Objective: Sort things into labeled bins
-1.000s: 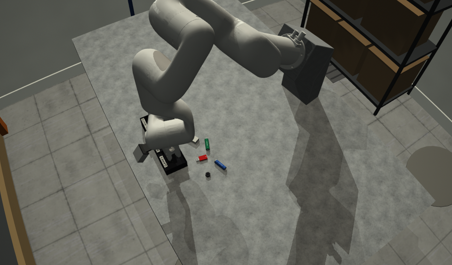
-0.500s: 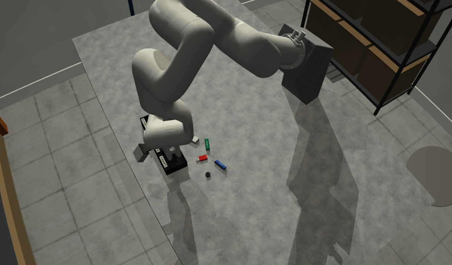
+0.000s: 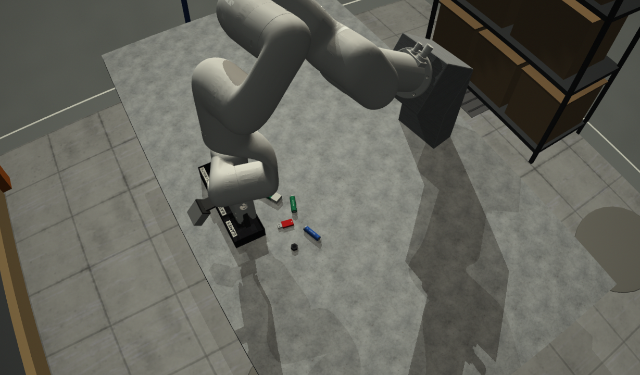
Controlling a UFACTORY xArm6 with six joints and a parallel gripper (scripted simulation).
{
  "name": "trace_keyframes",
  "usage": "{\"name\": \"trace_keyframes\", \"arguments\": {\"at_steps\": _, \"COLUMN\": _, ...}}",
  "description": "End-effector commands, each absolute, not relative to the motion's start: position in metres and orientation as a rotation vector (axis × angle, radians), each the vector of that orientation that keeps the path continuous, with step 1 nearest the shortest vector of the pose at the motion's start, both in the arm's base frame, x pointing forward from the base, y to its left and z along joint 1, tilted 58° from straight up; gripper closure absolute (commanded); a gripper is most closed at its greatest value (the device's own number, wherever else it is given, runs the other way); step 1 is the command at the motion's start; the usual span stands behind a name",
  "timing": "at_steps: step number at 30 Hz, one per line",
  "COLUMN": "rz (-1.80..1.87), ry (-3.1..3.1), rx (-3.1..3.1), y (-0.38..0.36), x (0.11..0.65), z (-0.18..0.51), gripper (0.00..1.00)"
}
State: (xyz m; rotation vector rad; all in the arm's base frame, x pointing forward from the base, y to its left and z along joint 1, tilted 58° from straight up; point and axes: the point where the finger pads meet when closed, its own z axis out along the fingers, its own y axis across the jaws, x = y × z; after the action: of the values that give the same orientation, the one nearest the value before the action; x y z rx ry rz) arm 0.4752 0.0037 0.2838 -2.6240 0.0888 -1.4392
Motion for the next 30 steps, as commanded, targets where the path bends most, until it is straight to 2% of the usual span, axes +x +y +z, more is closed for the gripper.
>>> {"name": "trace_keyframes", "arguments": {"at_steps": 1, "rz": -1.431, "ry": 0.086, "rx": -2.625, "y": 0.003, "x": 0.471, "z": 0.287, "gripper": 0.93}}
{"name": "trace_keyframes", "arguments": {"at_steps": 14, "rz": -1.431, "ry": 0.086, "rx": -2.625, "y": -0.001, "x": 0.442, "z": 0.306, "gripper": 0.93}}
{"name": "trace_keyframes", "arguments": {"at_steps": 30, "rz": -1.431, "ry": 0.086, "rx": -2.625, "y": -0.002, "x": 0.434, "z": 0.311, "gripper": 0.93}}
